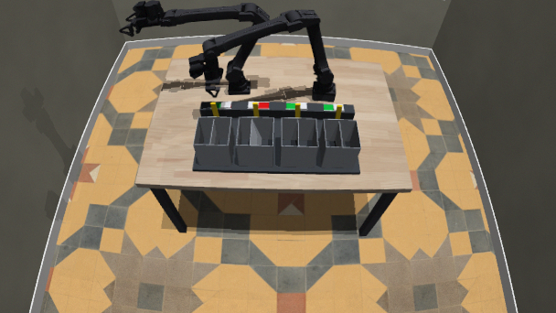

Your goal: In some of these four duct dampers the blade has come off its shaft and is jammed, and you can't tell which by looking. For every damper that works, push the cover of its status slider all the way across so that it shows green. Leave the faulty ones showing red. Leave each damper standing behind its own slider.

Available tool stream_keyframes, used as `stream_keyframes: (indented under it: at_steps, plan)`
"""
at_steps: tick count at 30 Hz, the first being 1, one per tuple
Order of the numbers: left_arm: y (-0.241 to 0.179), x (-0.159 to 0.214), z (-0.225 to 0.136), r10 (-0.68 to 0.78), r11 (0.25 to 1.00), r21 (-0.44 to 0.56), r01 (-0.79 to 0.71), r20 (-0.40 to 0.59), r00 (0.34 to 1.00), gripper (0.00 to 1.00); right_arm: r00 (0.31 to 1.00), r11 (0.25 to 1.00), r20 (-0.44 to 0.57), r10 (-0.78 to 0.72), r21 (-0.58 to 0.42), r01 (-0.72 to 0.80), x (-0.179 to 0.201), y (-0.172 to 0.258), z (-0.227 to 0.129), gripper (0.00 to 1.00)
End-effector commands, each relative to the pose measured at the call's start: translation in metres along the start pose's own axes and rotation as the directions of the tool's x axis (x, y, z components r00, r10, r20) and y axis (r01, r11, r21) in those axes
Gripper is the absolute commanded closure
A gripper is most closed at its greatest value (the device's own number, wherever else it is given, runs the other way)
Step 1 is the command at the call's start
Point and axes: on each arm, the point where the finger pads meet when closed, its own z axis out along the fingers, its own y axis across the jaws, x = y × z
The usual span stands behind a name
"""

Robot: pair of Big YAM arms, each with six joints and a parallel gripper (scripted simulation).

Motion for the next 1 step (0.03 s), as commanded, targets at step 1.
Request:
stream_keyframes:
  at_steps: [1]
  plan:
    - [0.0040,-0.0160,-0.0332,-0.002,1.000,-0.022,0.004,0.079,0.997,0.00,0.999,1.000,0.049,0.008,0.007,-0.009,-0.0210,-0.0056,-0.0077,0.00]
